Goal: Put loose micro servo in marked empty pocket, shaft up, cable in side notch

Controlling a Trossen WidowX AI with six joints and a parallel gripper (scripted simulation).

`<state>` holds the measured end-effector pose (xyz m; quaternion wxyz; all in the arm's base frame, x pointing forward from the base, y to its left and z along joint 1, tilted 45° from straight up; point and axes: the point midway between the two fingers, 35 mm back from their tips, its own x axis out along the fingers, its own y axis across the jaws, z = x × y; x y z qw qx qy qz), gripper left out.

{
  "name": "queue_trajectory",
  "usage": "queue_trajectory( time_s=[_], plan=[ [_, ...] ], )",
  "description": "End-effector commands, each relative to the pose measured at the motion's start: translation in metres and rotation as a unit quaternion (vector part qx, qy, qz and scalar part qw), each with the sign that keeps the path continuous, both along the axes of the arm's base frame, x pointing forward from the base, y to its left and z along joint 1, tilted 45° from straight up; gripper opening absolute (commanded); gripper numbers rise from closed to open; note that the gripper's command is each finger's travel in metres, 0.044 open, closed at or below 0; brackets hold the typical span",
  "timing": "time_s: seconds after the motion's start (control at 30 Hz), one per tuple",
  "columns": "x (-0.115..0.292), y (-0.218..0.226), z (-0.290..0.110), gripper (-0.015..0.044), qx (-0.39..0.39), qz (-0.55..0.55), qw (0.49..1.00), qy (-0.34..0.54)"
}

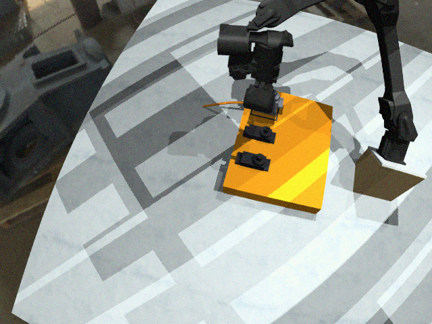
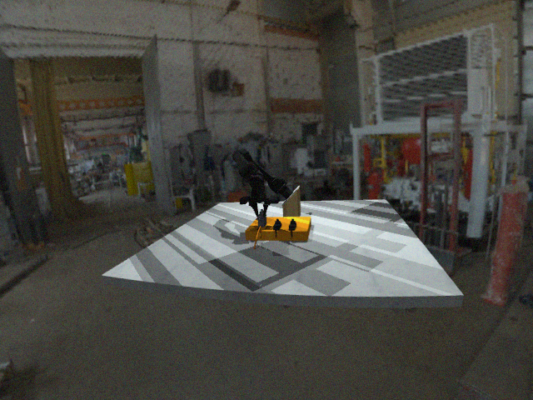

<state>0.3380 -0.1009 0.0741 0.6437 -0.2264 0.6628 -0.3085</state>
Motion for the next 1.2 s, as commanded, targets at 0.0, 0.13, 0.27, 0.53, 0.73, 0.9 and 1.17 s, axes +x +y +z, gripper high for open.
queue_trajectory(
  time_s=[0.0, 0.13, 0.27, 0.53, 0.73, 0.9, 1.17],
  plan=[
    [0.000, -0.001, -0.001, 0.0000, -0.003, 0.003, 1.000, 0.000],
    [0.000, -0.001, -0.001, 0.0000, -0.003, 0.003, 1.000, 0.000],
    [0.000, -0.002, -0.002, 0.0000, -0.003, 0.003, 1.000, 0.000],
    [0.000, -0.007, -0.007, 0.0000, -0.003, 0.003, 1.000, 0.000],
    [-0.001, -0.011, -0.011, 0.0000, -0.003, 0.003, 1.000, 0.000],
    [-0.001, -0.014, -0.014, 0.0000, -0.003, 0.003, 1.000, 0.000],
    [-0.001, -0.020, -0.020, 0.0000, -0.003, 0.003, 1.000, 0.000]
  ],
)
